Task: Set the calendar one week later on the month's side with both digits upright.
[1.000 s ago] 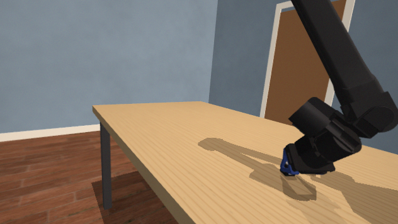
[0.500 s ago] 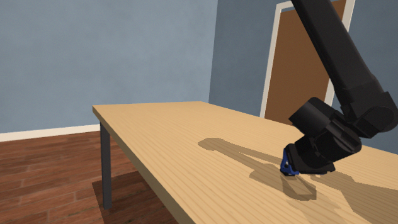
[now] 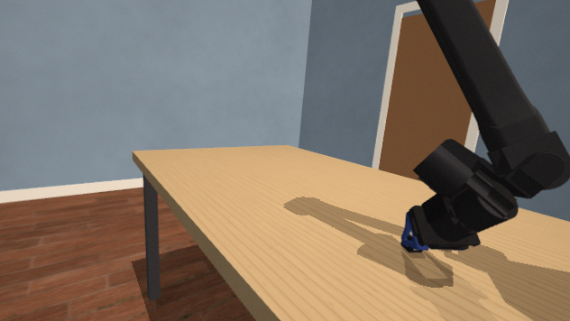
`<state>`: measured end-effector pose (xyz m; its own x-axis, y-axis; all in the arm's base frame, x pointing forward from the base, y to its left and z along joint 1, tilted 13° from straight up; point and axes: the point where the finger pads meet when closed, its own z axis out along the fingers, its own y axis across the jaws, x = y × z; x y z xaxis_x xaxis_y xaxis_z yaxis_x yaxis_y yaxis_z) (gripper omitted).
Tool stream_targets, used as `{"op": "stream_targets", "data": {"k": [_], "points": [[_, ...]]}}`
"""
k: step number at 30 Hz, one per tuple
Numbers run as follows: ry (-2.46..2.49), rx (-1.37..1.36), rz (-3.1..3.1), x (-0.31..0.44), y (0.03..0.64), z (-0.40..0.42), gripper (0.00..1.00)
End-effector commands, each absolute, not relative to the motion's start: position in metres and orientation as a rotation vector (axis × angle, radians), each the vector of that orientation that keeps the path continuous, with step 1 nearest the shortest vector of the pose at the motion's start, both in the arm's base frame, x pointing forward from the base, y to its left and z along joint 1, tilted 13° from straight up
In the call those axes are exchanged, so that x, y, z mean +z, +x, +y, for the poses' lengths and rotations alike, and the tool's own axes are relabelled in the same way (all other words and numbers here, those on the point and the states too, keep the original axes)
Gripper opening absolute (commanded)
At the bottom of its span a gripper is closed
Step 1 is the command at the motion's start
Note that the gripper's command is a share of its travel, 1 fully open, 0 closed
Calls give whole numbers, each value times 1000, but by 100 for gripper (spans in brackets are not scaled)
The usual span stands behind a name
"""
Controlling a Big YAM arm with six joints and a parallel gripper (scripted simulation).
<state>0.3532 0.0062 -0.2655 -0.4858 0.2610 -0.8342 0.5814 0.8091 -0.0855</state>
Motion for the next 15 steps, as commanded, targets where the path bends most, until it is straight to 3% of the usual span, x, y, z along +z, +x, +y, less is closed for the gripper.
{"op": "stream_targets", "data": {"k": [1,8,9,15], "points": [[622,-459,2091,-267,351,2,46],[622,-459,2091,-267,351,2,46],[622,-459,2091,-267,351,2,26],[623,-459,2090,-267,351,2,26]]}}
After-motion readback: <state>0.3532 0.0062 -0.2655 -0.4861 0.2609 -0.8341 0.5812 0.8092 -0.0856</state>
